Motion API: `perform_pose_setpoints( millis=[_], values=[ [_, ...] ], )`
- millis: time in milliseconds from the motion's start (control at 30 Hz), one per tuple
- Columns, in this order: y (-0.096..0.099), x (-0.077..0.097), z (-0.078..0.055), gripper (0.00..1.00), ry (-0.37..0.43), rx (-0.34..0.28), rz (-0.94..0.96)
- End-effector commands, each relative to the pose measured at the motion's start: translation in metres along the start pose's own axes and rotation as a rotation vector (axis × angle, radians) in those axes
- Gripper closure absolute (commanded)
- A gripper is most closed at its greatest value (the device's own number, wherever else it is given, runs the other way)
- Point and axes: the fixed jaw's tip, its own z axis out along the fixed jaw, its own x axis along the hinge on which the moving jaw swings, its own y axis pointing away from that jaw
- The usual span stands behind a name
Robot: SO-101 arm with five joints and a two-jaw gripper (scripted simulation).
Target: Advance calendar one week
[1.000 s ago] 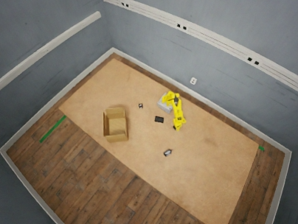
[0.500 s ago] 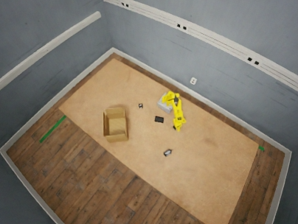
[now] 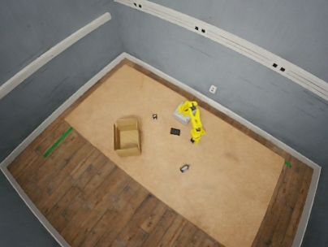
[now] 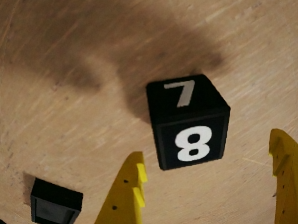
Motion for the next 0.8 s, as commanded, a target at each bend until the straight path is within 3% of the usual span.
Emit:
perform_pose_setpoints(
  millis=[0, 300, 767],
  values=[
    [-0.003, -0.002, -0.011, 0.64, 0.000, 0.012, -0.013],
    [0.000, -0.002, -0.036, 0.64, 0.000, 0.012, -0.013],
    [0.000, -0.002, -0.038, 0.64, 0.000, 0.012, -0.013]
  ],
)
